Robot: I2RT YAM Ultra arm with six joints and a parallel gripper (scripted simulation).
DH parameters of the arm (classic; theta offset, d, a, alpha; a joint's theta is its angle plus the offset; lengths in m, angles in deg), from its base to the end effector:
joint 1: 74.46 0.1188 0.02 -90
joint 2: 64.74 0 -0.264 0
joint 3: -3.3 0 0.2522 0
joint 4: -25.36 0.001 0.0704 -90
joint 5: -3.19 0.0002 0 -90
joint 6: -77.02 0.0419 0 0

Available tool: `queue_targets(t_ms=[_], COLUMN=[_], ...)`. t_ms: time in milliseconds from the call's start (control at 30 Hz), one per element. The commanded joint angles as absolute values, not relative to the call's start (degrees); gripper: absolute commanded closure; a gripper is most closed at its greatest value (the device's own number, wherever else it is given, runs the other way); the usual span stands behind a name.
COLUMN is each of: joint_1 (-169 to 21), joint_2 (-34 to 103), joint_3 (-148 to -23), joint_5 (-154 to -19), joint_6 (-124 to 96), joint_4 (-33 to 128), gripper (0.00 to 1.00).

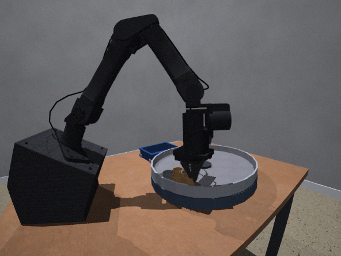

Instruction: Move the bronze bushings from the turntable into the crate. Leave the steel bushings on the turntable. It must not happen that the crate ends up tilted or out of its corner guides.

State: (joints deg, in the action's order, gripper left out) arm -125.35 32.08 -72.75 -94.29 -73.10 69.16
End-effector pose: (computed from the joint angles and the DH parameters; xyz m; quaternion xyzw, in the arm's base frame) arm 0.2164 -0.2559 0.1903 -0.0926 0.9691 -0.1450 0.1768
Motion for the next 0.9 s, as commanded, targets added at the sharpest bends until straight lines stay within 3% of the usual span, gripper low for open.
queue_targets(t_ms=[0,867], joint_1=[-126.3,-127.4], joint_2=[28.0,22.0], joint_3=[-75.0,-78.5], joint_5=[-95.1,-95.7], joint_6=[-73.9,-75.0], joint_4=[73.6,83.3], gripper=[1.0,1.0])
